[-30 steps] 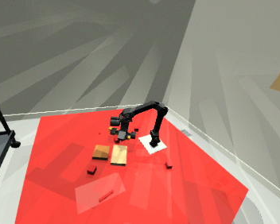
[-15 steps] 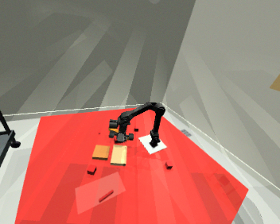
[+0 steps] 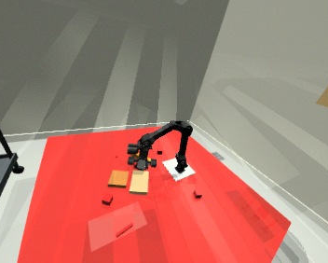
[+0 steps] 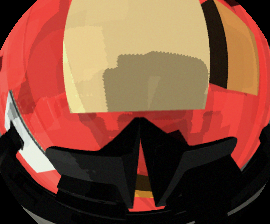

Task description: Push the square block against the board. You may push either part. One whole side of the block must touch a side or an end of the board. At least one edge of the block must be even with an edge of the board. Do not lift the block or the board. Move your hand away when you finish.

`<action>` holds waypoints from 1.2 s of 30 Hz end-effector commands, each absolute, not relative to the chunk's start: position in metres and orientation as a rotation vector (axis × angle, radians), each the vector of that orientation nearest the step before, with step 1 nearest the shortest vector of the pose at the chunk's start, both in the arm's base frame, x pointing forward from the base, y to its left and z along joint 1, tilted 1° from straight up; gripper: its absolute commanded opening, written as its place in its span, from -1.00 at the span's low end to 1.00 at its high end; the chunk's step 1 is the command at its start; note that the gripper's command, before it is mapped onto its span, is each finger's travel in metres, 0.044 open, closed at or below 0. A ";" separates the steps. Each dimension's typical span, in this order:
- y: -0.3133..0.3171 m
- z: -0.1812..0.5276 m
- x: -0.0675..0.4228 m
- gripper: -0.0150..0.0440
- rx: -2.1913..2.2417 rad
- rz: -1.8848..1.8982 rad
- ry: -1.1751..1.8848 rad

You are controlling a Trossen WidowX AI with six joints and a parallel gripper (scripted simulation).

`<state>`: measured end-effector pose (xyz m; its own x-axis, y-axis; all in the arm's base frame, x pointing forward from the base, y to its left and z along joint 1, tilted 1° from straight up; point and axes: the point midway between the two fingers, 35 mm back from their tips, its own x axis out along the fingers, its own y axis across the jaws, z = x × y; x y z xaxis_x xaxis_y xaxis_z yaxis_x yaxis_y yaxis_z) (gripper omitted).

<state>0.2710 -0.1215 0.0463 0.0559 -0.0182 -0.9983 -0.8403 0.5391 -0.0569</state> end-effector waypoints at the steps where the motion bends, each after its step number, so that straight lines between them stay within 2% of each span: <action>1: -0.116 0.044 0.274 -0.49 -0.803 0.742 1.387; 21: -0.092 0.045 0.289 -0.49 -0.801 0.743 1.385; 36: -0.110 0.044 0.279 -0.49 -0.802 0.742 1.387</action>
